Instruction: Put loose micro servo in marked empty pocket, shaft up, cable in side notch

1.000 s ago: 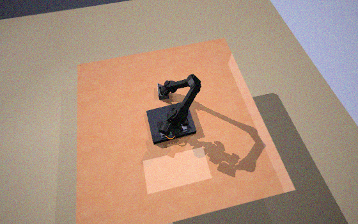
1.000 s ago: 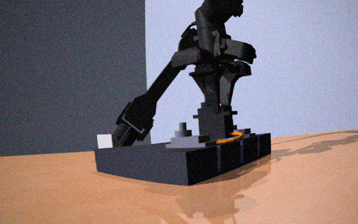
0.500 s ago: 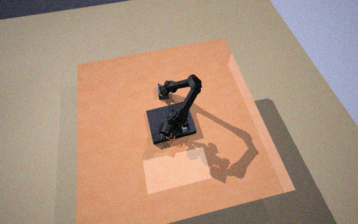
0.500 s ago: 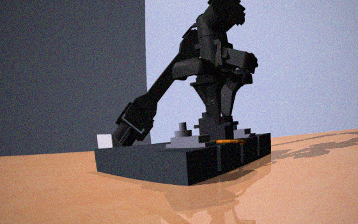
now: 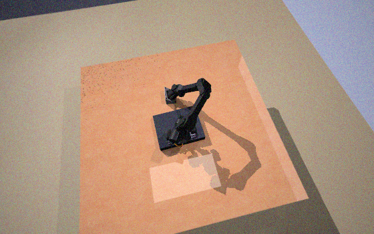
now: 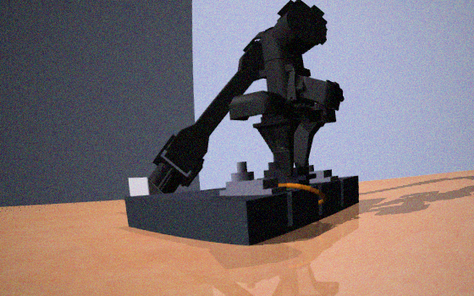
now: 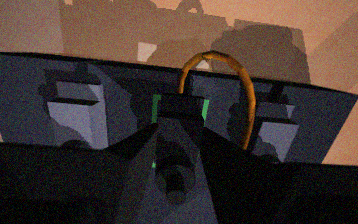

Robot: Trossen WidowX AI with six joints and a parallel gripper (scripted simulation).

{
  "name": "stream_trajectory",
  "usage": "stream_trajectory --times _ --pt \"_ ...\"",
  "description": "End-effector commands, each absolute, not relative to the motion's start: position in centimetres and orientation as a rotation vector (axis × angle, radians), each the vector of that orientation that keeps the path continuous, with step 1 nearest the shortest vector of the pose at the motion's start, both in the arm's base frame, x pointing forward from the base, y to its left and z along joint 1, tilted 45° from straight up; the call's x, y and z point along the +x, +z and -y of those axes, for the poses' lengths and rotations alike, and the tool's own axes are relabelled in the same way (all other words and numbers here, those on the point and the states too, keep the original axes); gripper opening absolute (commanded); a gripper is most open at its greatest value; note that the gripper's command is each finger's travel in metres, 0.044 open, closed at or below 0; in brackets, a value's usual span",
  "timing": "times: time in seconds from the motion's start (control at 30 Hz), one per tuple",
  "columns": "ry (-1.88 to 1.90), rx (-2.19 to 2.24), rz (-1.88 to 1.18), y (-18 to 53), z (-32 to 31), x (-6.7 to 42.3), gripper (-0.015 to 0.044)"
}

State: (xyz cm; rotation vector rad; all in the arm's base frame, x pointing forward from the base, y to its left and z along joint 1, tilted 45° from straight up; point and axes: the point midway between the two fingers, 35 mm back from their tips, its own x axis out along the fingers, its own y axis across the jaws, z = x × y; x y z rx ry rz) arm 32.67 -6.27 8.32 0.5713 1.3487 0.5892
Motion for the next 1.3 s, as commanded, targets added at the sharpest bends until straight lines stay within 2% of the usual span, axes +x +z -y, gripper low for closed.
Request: stream_trajectory --times 0.0,0.23,0.47,0.83,0.97,1.13,1.17,1.27 --pt "0.582 0.578 -1.343 8.1 6.1 32.8 0.0000" --pt "0.582 0.579 -1.343 7.5 5.6 32.9 0.0000" --pt "0.582 0.579 -1.343 7.6 5.6 32.7 0.0184" --pt "0.581 0.578 -1.344 10.2 7.9 32.2 0.0187" --pt "0.555 0.588 -1.336 10.6 9.1 29.9 0.0292" --pt "0.508 0.601 -1.326 12.5 11.6 22.8 0.0424" --pt "0.502 0.604 -1.323 12.9 11.8 21.5 0.0440" --pt "0.497 0.608 -1.321 13.1 11.9 20.4 0.0440"
